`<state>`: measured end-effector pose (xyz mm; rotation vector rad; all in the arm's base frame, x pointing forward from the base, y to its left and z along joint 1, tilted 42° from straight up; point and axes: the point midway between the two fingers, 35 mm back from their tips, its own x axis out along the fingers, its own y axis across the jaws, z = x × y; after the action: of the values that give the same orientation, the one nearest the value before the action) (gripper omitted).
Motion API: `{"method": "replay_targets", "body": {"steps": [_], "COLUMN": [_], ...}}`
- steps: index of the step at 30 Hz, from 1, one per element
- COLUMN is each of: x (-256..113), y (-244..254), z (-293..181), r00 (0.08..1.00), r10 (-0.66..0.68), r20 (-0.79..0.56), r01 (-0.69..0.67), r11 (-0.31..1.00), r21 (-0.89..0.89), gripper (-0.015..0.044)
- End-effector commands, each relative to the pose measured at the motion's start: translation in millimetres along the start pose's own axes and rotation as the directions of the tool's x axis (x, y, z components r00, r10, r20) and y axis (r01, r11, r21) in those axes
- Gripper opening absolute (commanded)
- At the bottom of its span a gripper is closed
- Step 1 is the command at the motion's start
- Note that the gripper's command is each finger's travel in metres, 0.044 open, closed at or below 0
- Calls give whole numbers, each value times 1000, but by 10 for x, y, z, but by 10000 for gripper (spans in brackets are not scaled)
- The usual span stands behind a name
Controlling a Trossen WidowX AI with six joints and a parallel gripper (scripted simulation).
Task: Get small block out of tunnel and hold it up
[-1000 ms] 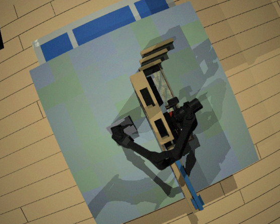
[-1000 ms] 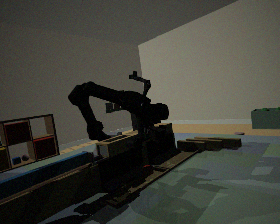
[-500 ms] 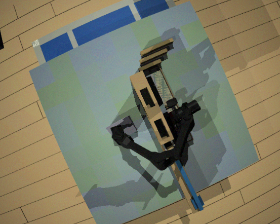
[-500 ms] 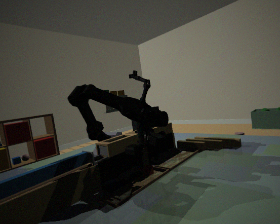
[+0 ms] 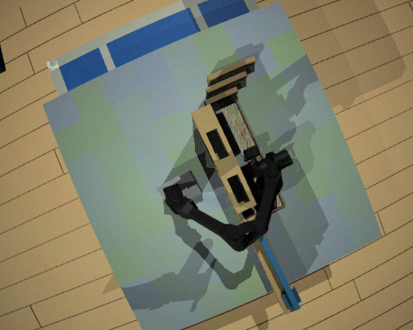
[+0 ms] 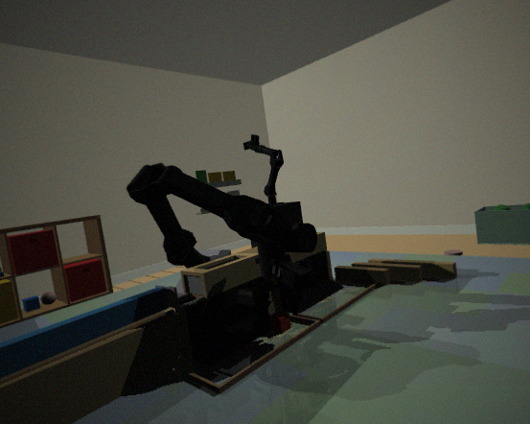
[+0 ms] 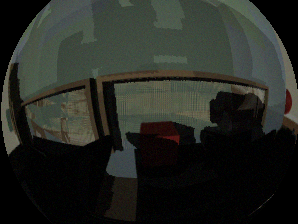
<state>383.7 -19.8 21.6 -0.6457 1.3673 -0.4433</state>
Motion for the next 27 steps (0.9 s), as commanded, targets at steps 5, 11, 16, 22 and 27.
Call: {"method": "replay_targets", "body": {"steps": [5, 11, 16, 22, 27], "x": [62, 62, 62, 62, -46], "y": [-7, -7, -7, -7, 5], "z": [-17, -17, -17, -17, 9], "r00": [1000, 1000, 1000, 1000, 1000], "r10": [-2, -2, -2, -2, 1], "r20": [-1, -1, -1, -1, -1], "r01": [2, 2, 2, 2, -1], "r11": [1000, 1000, 1000, 1000, 1000], "r21": [0, 0, 0, 0, -1], "gripper": [414, 256, 125, 85, 0]}}
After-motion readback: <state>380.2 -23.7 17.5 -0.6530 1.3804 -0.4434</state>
